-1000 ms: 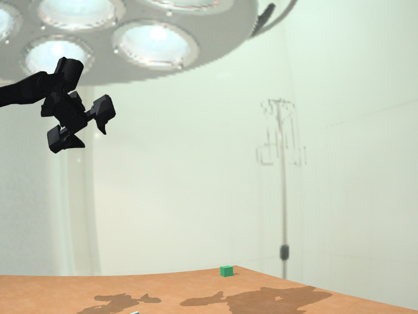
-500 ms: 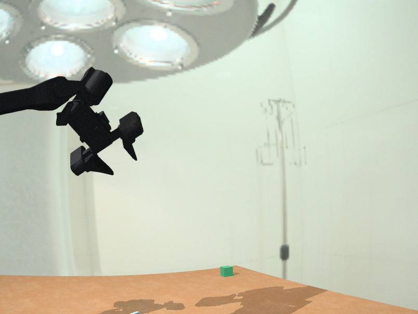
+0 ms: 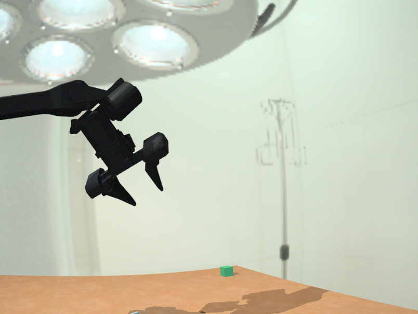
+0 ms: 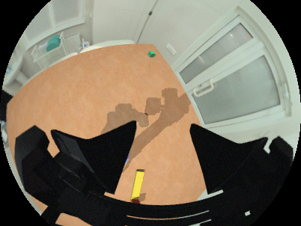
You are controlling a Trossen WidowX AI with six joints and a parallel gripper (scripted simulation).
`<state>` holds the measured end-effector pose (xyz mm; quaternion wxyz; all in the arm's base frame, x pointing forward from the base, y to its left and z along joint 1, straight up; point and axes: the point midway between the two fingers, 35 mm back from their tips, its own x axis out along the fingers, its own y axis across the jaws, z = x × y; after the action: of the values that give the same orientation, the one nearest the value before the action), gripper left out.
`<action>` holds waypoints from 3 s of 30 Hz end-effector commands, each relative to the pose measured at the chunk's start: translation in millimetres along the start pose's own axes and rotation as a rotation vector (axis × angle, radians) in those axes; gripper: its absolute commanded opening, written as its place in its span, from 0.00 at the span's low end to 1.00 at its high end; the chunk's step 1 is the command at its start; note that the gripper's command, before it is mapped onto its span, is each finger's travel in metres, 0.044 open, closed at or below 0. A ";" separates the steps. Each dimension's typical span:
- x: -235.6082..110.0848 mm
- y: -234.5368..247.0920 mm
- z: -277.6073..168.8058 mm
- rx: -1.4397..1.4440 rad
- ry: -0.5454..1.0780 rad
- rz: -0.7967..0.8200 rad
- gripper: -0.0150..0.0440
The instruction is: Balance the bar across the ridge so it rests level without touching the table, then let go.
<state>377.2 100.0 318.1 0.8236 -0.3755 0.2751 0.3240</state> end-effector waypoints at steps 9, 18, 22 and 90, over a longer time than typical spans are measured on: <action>10.5 -17.4 -84.5 0.048 0.233 0.041 0.79; 6.7 -22.1 -150.1 0.099 0.396 0.102 0.79; 2.2 -21.2 -178.2 0.124 0.462 0.138 0.79; 53.0 55.5 -364.1 0.264 0.693 0.362 0.79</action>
<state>293.8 -143.9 51.1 0.6546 -0.2964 0.6367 0.2797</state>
